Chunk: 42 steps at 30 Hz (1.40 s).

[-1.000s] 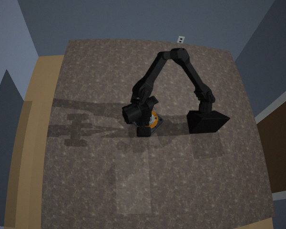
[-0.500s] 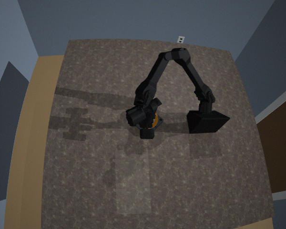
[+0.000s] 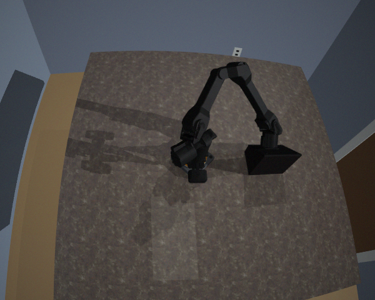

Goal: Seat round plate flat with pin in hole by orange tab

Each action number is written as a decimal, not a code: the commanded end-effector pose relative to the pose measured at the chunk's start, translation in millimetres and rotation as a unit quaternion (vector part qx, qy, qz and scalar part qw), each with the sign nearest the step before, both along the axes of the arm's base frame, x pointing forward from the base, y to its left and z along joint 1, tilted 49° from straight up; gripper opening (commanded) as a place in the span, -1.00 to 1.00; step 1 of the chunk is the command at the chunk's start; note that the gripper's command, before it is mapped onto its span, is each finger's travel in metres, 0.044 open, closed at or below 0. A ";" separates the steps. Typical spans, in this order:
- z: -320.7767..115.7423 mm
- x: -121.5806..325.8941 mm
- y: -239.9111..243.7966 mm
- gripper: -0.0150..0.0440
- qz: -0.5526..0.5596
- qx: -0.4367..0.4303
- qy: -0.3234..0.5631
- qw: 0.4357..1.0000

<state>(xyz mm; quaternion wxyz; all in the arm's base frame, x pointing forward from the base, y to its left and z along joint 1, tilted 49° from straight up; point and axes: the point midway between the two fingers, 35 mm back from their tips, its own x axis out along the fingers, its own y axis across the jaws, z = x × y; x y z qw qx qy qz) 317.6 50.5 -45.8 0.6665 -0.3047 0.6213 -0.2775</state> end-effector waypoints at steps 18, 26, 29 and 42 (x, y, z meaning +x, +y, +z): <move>1.0 -25.5 -1.7 -0.49 -0.004 0.000 0.004 1.000; 2.1 -29.6 -2.8 -0.49 -0.004 0.000 0.004 1.000; 2.4 -30.8 -3.6 -0.49 -0.004 0.000 0.004 1.000; 30.8 -34.0 27.6 -0.49 -0.004 0.001 0.004 1.000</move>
